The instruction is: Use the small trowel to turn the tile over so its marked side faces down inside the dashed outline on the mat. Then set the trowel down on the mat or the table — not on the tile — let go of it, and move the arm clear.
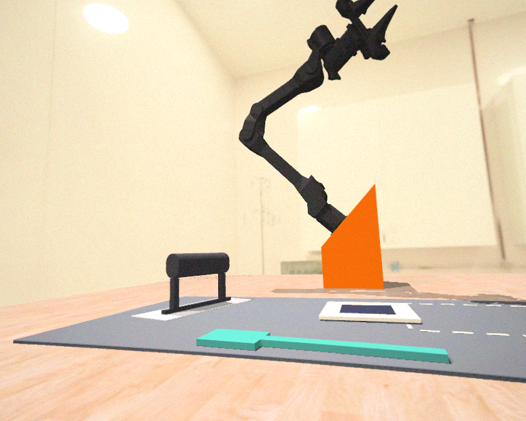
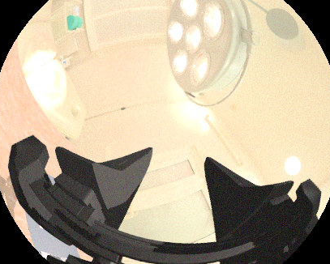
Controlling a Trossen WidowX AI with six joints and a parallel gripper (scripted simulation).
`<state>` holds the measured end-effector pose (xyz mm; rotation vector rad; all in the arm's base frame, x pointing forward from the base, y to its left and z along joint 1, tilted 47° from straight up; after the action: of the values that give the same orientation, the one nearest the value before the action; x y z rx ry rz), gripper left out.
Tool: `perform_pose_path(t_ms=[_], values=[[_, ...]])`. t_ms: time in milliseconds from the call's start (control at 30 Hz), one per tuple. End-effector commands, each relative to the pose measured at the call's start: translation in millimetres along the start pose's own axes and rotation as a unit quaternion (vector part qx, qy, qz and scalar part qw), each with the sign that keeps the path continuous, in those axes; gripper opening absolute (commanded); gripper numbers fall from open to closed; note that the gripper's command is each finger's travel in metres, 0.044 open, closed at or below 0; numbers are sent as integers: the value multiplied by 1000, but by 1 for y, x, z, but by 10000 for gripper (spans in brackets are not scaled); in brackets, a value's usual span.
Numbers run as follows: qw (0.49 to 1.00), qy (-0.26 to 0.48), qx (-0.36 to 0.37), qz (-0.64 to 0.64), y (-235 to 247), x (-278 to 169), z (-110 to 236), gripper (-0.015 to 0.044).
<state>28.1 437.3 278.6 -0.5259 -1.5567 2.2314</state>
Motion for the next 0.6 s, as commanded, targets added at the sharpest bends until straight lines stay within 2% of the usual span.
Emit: perform_pose_path(t_ms=[0,333,567], values=[[999,33,23,29,5,-27,-14,270],[983,138,88,83,19,-118,-42,270],[955,202,166,142,37,-185,-51,270]])
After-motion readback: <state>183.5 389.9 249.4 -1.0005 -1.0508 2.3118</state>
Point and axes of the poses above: the point midway between the two fingers, 35 mm back from their tips, its own z axis back along the fingers, its own y axis across the jaws, x = y × z, the point moved 4 cm from there along z, back along the fingers, and after that the axes turned 1 degree about -z, right-handed, at the moved point
